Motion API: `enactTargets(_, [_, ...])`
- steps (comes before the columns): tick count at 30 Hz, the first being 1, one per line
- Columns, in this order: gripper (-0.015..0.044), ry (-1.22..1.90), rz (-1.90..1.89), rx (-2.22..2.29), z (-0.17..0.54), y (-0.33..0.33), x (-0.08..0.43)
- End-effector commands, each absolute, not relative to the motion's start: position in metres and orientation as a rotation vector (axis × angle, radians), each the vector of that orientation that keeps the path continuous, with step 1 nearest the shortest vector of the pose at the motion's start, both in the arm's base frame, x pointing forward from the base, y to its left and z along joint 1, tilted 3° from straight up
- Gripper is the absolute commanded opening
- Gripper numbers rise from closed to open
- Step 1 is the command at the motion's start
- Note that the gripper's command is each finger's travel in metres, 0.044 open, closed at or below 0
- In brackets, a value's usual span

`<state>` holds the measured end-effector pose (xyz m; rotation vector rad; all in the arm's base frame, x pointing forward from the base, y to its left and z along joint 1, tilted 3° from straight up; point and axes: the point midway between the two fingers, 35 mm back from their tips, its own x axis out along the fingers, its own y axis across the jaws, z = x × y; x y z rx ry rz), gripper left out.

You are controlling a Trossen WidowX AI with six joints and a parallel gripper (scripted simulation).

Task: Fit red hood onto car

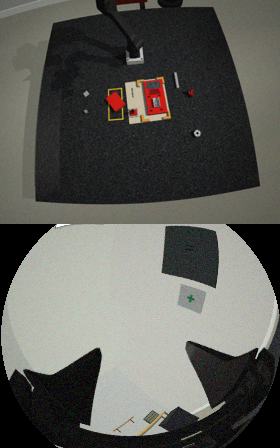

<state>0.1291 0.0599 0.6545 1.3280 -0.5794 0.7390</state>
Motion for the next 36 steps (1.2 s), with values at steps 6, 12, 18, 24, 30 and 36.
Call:
enactTargets(6, [0.0440, -0.463, 0.512, 0.924, 0.610, 0.103, 0.199])
enactTargets(12, [0.0440, -0.349, 0.371, 0.652, 0.569, 0.117, 0.251])
enactTargets(18, [0.0440, -0.219, 0.235, 0.414, 0.523, 0.112, 0.299])
enactTargets(24, [0.0440, -0.129, 0.124, 0.278, 0.490, 0.094, 0.328])
enactTargets(30, [0.0440, -0.006, 0.055, 0.142, 0.451, 0.078, 0.355])
enactTargets(36, [0.0440, 0.128, -0.016, 0.037, 0.411, 0.051, 0.377])
